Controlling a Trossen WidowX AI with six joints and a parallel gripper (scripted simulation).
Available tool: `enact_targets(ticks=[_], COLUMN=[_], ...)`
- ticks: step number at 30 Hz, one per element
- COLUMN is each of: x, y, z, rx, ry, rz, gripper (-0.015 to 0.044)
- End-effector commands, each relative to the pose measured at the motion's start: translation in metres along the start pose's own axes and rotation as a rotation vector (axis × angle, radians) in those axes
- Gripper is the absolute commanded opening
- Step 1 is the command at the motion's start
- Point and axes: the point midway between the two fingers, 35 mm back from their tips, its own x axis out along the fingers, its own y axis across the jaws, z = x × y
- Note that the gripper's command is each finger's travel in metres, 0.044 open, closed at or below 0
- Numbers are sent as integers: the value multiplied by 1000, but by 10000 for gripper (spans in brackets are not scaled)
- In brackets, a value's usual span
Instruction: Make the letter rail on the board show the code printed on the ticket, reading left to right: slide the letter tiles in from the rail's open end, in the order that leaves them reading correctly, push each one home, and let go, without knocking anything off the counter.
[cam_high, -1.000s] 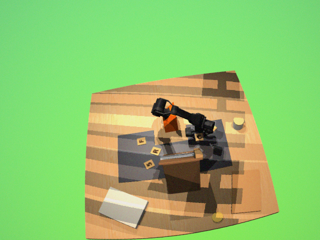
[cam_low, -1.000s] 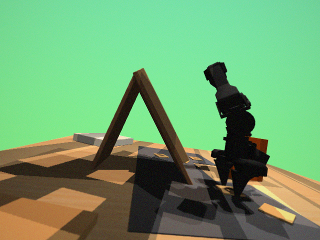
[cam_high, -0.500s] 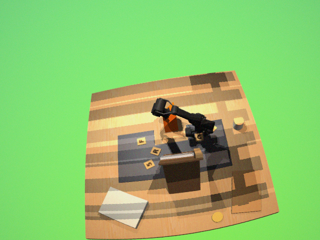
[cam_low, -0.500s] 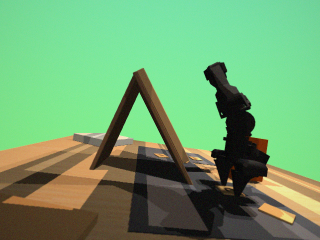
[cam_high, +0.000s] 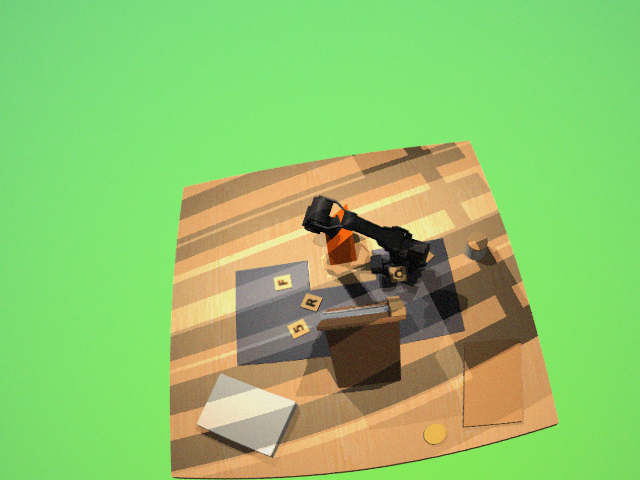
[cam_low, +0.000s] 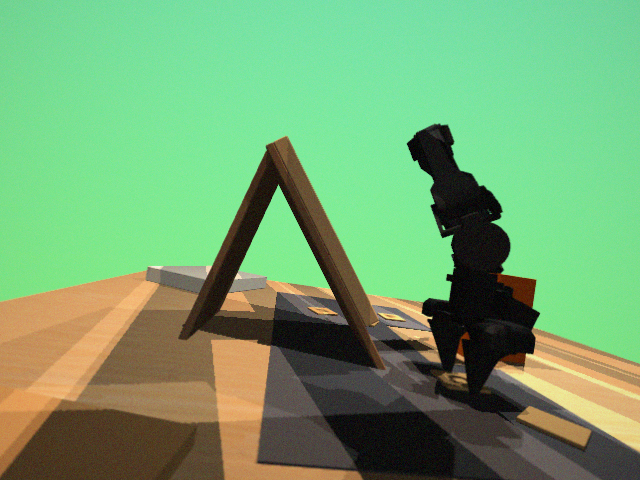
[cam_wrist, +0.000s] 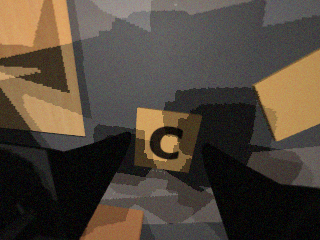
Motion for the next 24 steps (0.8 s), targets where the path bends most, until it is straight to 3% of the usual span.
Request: enact_targets(ticks=[1, 14, 23, 24], x=[1, 1, -5, -6], y=[1, 0, 1, 1], z=[0, 0, 2, 2], rx=[-7, -7, -8, -8], ry=[4, 4, 4, 4], rz=[5, 5, 5, 5], gripper=[327, 240, 4, 0])
